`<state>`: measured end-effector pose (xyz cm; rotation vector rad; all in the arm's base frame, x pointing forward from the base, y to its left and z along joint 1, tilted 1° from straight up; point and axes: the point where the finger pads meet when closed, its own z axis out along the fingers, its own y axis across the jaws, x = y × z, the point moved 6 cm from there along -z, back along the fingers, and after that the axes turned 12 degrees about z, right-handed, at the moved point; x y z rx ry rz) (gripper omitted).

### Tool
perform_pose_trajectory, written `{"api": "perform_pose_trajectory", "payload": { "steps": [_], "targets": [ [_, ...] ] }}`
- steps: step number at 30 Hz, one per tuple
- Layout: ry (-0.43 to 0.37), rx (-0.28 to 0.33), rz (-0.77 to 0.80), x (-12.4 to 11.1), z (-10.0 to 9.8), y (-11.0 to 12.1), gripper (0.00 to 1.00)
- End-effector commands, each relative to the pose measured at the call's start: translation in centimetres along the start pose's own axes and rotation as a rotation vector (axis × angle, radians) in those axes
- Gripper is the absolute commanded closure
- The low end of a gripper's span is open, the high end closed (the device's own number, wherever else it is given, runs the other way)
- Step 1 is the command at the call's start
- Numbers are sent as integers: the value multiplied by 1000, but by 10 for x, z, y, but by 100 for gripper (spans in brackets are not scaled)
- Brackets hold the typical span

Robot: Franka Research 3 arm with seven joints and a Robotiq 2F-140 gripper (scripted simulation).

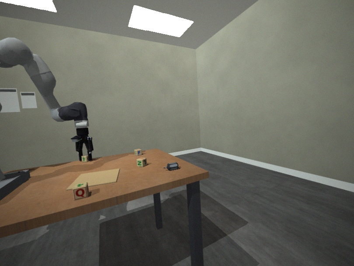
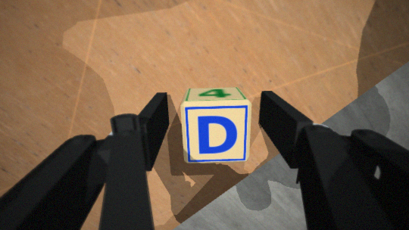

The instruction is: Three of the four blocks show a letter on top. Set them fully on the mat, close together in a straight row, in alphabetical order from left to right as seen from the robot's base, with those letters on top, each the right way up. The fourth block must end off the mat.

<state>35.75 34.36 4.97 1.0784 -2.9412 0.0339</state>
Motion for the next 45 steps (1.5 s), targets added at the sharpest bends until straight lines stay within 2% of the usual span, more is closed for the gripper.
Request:
{"api": "perform_pose_trajectory", "payload": {
  "steps": [1, 38, 39, 45],
  "targets": [
    [-17, -5, -14, -5, 2, 1, 45],
    [-17, -5, -14, -5, 2, 1, 45],
    [-17, -5, -14, -5, 2, 1, 56],
    [-17, -5, -14, -5, 2, 1, 56]
  ]
}}
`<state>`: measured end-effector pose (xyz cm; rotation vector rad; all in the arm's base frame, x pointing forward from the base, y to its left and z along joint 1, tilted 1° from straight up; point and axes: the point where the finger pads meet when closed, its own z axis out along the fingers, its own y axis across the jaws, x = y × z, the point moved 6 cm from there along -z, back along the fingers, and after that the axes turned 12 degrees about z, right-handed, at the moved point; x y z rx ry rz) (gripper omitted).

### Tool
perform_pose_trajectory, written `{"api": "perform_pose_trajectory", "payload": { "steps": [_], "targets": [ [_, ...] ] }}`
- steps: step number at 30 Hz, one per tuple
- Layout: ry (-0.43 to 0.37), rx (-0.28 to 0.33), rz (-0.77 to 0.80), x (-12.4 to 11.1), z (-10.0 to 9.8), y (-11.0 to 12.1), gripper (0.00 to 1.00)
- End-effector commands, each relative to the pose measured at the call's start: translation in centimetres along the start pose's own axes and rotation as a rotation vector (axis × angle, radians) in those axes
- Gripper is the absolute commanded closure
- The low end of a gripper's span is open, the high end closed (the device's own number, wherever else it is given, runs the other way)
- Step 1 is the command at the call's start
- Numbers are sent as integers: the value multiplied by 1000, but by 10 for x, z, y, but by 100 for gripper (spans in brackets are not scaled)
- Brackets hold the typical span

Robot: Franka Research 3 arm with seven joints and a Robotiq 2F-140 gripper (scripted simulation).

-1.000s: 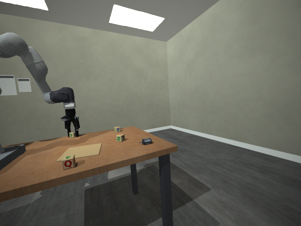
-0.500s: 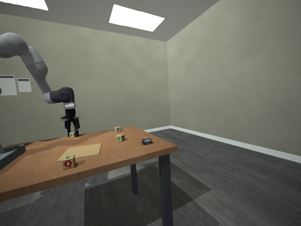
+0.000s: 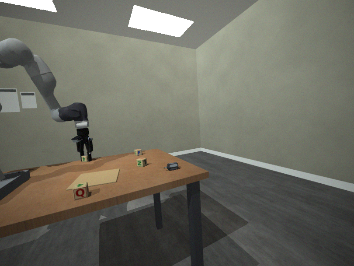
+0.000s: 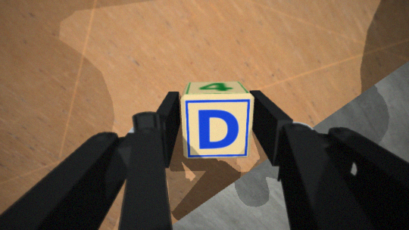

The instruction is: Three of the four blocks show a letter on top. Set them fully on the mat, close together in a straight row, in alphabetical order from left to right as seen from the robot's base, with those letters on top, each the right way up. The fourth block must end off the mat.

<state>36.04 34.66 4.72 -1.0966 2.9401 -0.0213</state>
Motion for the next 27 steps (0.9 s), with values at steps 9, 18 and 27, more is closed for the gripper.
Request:
{"api": "perform_pose_trajectory", "payload": {
  "steps": [9, 18, 27],
  "targets": [
    [-3, -2, -3, -1, 0, 1, 56],
    [-3, -2, -3, -1, 0, 1, 67],
    [-3, -2, -3, -1, 0, 1, 67]
  ]
}}
